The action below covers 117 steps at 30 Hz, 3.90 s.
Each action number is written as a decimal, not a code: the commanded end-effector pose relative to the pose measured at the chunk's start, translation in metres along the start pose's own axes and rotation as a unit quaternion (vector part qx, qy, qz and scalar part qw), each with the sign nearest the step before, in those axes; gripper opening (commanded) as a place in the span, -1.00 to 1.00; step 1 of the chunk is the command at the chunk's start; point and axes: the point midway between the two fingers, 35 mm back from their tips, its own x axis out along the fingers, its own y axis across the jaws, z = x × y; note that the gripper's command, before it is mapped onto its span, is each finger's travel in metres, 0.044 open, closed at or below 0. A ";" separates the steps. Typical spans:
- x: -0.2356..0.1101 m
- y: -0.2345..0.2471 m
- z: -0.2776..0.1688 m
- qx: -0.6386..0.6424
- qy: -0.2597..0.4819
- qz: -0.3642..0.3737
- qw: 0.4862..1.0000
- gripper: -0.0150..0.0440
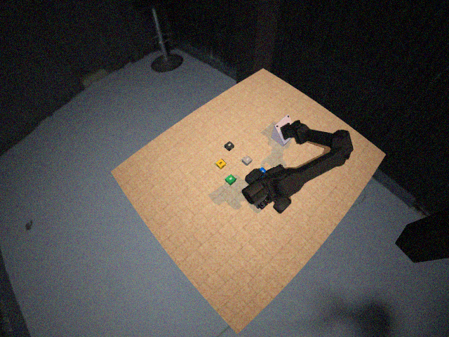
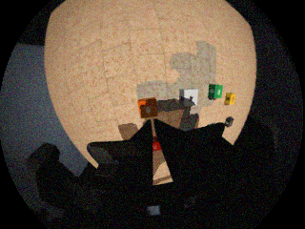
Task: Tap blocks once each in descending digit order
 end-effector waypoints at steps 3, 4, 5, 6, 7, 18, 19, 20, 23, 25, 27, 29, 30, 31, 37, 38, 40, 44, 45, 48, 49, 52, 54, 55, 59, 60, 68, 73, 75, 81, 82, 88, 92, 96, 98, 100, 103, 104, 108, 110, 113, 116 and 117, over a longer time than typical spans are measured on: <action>0.003 0.003 0.001 -0.004 -0.012 0.003 1.000 -0.42; 0.003 0.003 0.001 -0.004 -0.012 0.003 1.000 -0.42; 0.005 0.003 0.001 -0.004 -0.012 0.003 1.000 -0.42; 0.006 0.003 0.001 -0.004 -0.013 0.003 1.000 -0.42; 0.008 0.003 0.001 -0.004 -0.013 0.003 1.000 -0.42; 0.025 0.003 0.002 -0.004 -0.013 0.003 1.000 -0.42; 0.027 0.003 0.002 -0.004 -0.013 0.003 1.000 -0.42; 0.028 0.003 0.002 -0.004 -0.013 0.003 1.000 -0.42; 0.032 0.003 0.002 -0.004 -0.013 0.003 1.000 -0.42; 0.032 0.003 0.001 -0.004 -0.013 0.003 1.000 -0.42; 0.032 0.003 0.001 -0.004 -0.013 0.003 1.000 -0.42; 0.021 0.003 0.002 -0.004 -0.014 0.001 1.000 -0.42; 0.011 0.003 0.002 -0.004 -0.013 0.002 1.000 -0.42; 0.005 0.003 0.001 -0.004 -0.013 0.002 1.000 -0.42; -0.017 0.002 0.003 -0.003 -0.013 0.001 1.000 -0.42; -0.031 0.002 0.003 -0.003 -0.013 0.000 1.000 -0.42; -0.058 0.002 0.002 -0.003 -0.012 0.000 1.000 -0.42; -0.078 0.002 -0.001 -0.003 -0.012 0.001 1.000 -0.42; -0.078 0.002 -0.001 -0.003 -0.012 0.001 1.000 -0.42; -0.080 -0.001 -0.018 -0.001 -0.012 0.001 1.000 -0.42; -0.080 -0.003 -0.030 0.000 -0.011 0.000 1.000 -0.42; -0.079 -0.009 -0.065 0.004 -0.011 0.001 1.000 -0.42; -0.077 -0.012 -0.086 0.006 -0.011 0.001 1.000 -0.42; -0.076 -0.013 -0.092 0.007 -0.011 0.002 1.000 -0.42; -0.075 -0.014 -0.094 0.007 -0.011 0.002 1.000 -0.42; -0.073 -0.014 -0.093 0.007 -0.011 0.001 1.000 -0.42; 0.005 -0.012 -0.092 -0.001 -0.010 0.002 1.000 -0.42; 0.007 -0.012 -0.092 -0.001 -0.010 0.002 1.000 -0.42; 0.011 -0.012 -0.092 -0.001 -0.010 0.002 1.000 -0.42; 0.020 -0.012 -0.091 -0.002 -0.011 0.002 1.000 -0.42; 0.022 -0.012 -0.091 -0.002 -0.011 0.002 1.000 -0.42; 0.031 -0.012 -0.092 -0.002 -0.011 0.003 1.000 -0.42; 0.035 -0.012 -0.092 -0.002 -0.011 0.003 1.000 -0.42; 0.030 -0.013 -0.090 -0.001 -0.012 0.000 1.000 -0.42; 0.014 -0.013 -0.091 -0.001 -0.011 0.001 1.000 -0.42; 0.005 -0.012 -0.092 -0.001 -0.010 0.002 1.000 -0.42; 0.003 -0.013 -0.092 -0.001 -0.010 0.002 1.000 -0.42; -0.003 -0.013 -0.091 0.000 -0.011 0.001 1.000 -0.42; -0.055 -0.014 -0.091 0.006 -0.011 0.001 1.000 -0.42; -0.073 -0.014 -0.093 0.008 -0.011 0.003 1.000 -0.42; -0.075 -0.014 -0.094 0.008 -0.011 0.004 1.000 -0.42; -0.077 -0.020 -0.088 0.008 -0.012 0.003 1.000 -0.42; -0.079 -0.027 -0.080 0.007 -0.012 0.002 1.000 -0.42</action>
